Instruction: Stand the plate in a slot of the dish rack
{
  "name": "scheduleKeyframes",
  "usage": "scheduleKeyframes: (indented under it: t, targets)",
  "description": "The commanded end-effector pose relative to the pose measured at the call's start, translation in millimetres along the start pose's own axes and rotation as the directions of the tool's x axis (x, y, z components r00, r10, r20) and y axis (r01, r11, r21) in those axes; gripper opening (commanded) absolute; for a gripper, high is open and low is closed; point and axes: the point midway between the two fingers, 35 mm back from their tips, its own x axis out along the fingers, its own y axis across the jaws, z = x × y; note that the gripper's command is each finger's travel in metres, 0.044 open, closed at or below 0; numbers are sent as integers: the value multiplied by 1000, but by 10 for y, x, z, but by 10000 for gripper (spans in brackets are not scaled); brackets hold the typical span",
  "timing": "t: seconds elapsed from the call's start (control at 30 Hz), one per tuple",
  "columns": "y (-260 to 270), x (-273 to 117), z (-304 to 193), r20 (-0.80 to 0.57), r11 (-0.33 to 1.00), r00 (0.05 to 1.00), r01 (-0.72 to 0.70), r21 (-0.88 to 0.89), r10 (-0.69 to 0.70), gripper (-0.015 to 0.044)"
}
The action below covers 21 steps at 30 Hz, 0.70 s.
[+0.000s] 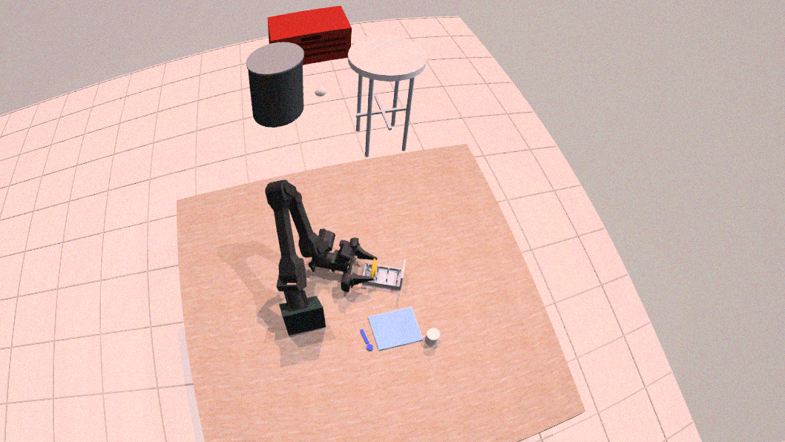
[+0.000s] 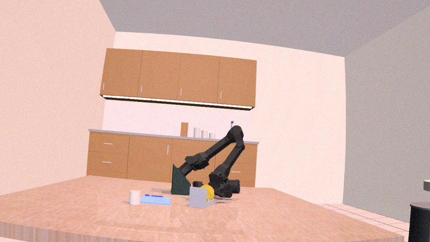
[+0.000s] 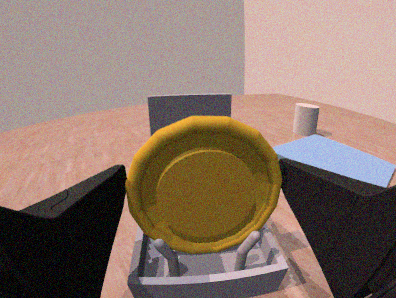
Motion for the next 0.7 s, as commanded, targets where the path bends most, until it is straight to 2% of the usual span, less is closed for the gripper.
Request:
scheduleKeyframes:
  t: [0.0,0.13,0.53,0.67]
  targets:
    - [0,0,0,0,1000,1000,0,0,0,400]
    - [14,8,55,-1,1000,1000,3,0,-3,400]
    - [126,41,1094,11,1000,1000,2,-11,-2,400]
    - [127,41,1161,14,1000,1000,1,-19,-1,400]
